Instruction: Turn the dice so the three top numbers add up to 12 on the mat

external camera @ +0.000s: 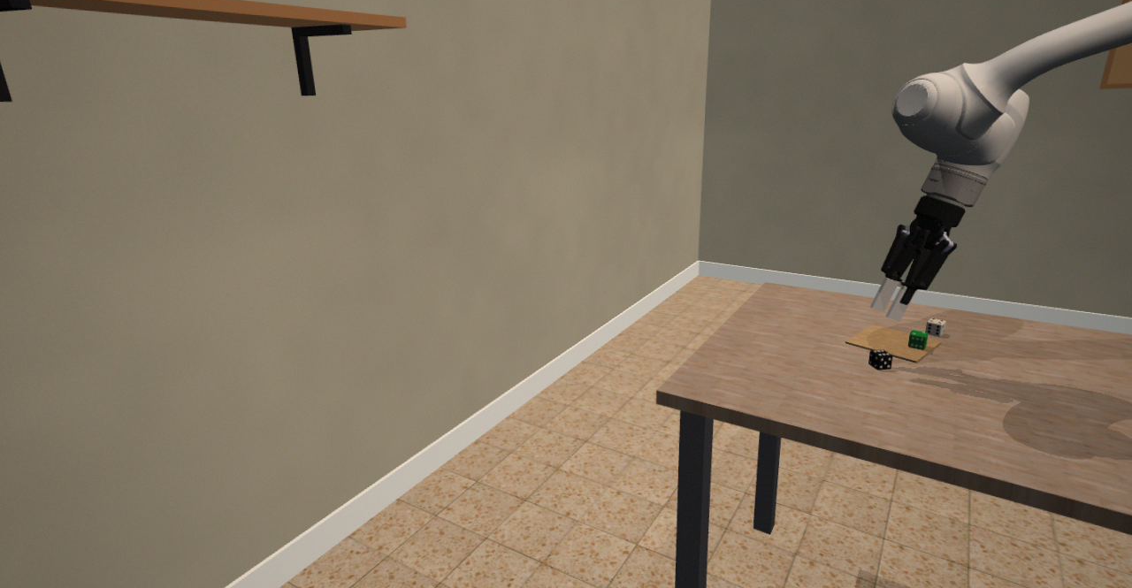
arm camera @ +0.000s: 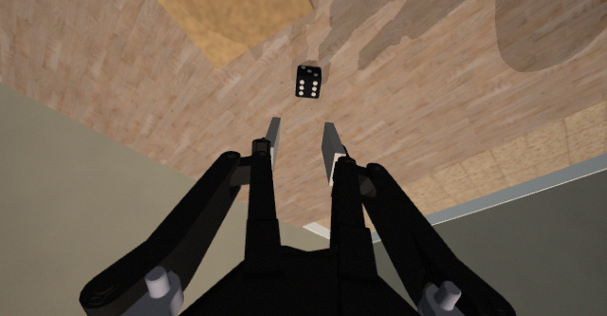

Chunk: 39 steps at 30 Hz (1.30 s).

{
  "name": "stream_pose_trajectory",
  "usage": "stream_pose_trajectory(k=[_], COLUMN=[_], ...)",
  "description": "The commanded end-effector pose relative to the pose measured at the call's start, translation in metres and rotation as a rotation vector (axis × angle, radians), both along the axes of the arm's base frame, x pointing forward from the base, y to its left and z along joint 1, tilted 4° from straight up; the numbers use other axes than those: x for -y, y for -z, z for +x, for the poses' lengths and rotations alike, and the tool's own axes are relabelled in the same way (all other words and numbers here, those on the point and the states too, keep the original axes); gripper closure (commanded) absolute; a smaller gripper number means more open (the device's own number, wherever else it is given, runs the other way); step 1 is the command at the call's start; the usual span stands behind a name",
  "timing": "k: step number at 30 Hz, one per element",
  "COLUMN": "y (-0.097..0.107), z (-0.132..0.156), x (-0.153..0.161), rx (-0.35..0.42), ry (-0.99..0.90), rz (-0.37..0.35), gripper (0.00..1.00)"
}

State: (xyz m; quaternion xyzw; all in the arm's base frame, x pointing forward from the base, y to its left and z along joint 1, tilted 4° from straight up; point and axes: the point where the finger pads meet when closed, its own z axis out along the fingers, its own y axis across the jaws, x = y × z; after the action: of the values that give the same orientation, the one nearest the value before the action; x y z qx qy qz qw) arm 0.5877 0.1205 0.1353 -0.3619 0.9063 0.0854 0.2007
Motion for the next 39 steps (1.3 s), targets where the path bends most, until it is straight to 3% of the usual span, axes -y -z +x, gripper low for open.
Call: stream_pose_trajectory(k=[1,3,6,10,14,15,28,37,39], y=[-0.004,-0.007,-0.008,-0.011,-0.012,-0.012,-0.012,-0.006,-0.006], z=[0.003,0.006,0.006,0.012,0.013,0.013,0.013,0.011,0.011], x=[-0.009,-0.011,-0.011,-0.012,-0.012,-0.012,-0.012,-0.012,-0.012], rx=[-0.12,-0.175,-0.18,-0.255,-0.267,-0.267,-0.265,-0.197,-0.197], ry=[0.004,0.005,0.006,0.013,0.016,0.016,0.002,-0.366,-0.366], rz=[-0.095,-0.15,-0.156,-0.243,-0.26,-0.26,-0.263,-0.323,-0.323], gripper=[0.72,0.72,0.72,0.72,0.72,0.0,0.0,0.0,0.0])
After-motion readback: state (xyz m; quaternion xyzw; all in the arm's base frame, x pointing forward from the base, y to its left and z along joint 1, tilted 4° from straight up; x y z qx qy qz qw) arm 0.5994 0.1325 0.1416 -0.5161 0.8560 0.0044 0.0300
